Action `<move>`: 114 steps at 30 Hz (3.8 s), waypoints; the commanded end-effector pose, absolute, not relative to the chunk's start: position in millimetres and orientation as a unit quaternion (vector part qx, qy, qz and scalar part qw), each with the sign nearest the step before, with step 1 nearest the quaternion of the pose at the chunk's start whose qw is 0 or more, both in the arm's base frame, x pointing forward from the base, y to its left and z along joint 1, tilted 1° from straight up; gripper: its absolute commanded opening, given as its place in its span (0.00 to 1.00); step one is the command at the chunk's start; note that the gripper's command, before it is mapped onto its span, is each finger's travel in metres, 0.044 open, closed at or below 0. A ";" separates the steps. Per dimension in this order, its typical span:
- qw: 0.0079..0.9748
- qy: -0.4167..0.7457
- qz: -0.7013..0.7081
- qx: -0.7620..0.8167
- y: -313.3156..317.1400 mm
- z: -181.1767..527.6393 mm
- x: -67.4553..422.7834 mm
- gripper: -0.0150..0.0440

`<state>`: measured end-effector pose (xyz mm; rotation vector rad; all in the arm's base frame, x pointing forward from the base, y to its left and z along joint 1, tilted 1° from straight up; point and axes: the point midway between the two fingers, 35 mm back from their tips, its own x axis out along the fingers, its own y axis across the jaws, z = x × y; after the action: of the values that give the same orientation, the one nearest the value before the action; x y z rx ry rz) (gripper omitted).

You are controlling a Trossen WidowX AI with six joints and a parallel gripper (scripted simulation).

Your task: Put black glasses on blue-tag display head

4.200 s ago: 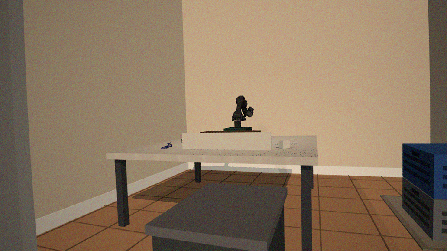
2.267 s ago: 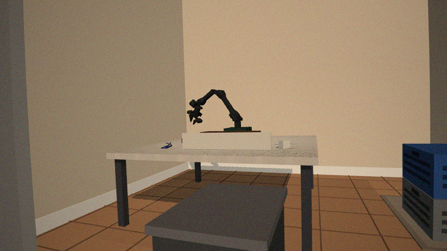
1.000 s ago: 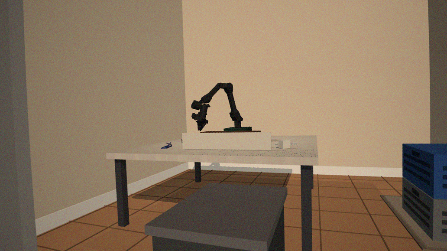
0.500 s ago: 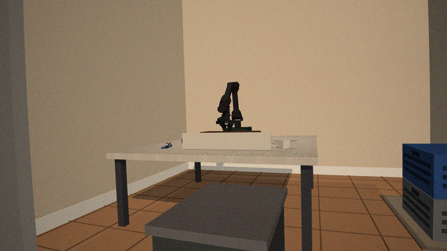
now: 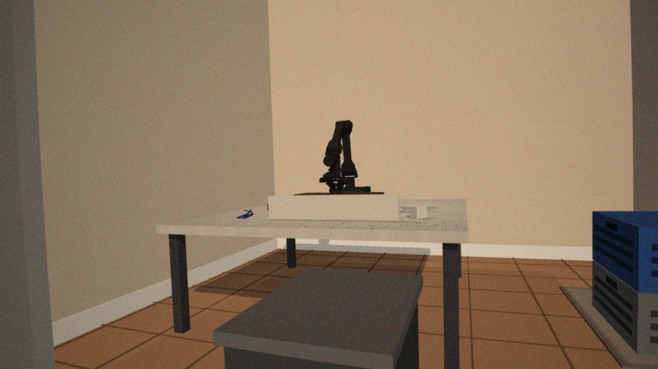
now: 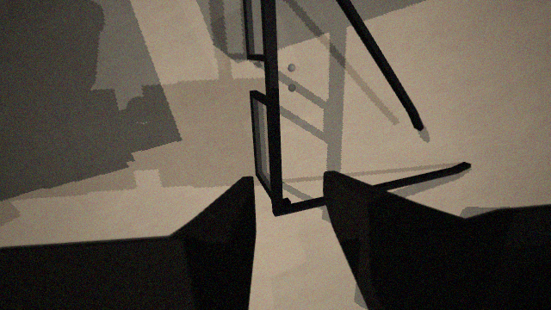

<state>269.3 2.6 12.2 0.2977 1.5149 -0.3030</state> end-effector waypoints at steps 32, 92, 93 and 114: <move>0.705 0.684 -0.133 0.132 6.7 -29.7 271.5 0.46; 0.705 0.684 -0.133 0.132 4.9 46.2 273.5 0.25; 0.705 0.684 -0.133 0.132 4.6 50.5 273.6 0.25; 0.706 0.683 -0.134 0.130 -63.6 56.7 292.2 0.25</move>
<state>289.9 -45.6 56.7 0.2909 1.5130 -0.3024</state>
